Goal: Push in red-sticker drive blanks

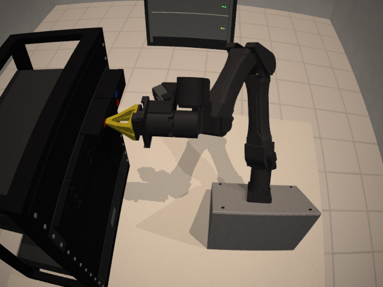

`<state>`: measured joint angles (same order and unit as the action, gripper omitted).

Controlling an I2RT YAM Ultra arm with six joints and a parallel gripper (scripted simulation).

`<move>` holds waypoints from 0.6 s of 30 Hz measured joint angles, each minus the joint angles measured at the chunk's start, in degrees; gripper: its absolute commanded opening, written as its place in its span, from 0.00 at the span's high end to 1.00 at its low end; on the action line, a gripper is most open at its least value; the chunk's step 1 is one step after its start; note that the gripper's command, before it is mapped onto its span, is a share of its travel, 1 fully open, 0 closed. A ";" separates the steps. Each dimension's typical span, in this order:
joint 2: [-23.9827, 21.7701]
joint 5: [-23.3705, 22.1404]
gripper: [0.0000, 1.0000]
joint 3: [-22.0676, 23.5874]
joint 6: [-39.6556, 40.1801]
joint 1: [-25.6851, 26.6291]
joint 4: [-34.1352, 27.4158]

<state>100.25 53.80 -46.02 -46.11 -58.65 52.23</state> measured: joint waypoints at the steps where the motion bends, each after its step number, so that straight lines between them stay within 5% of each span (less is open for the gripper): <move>1: 0.22 -0.07 1.00 -0.31 0.00 0.17 -0.15; 18: 0.52 -0.28 1.00 -0.85 0.00 0.50 -0.55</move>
<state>100.77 53.52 -46.87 -46.11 -58.15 51.68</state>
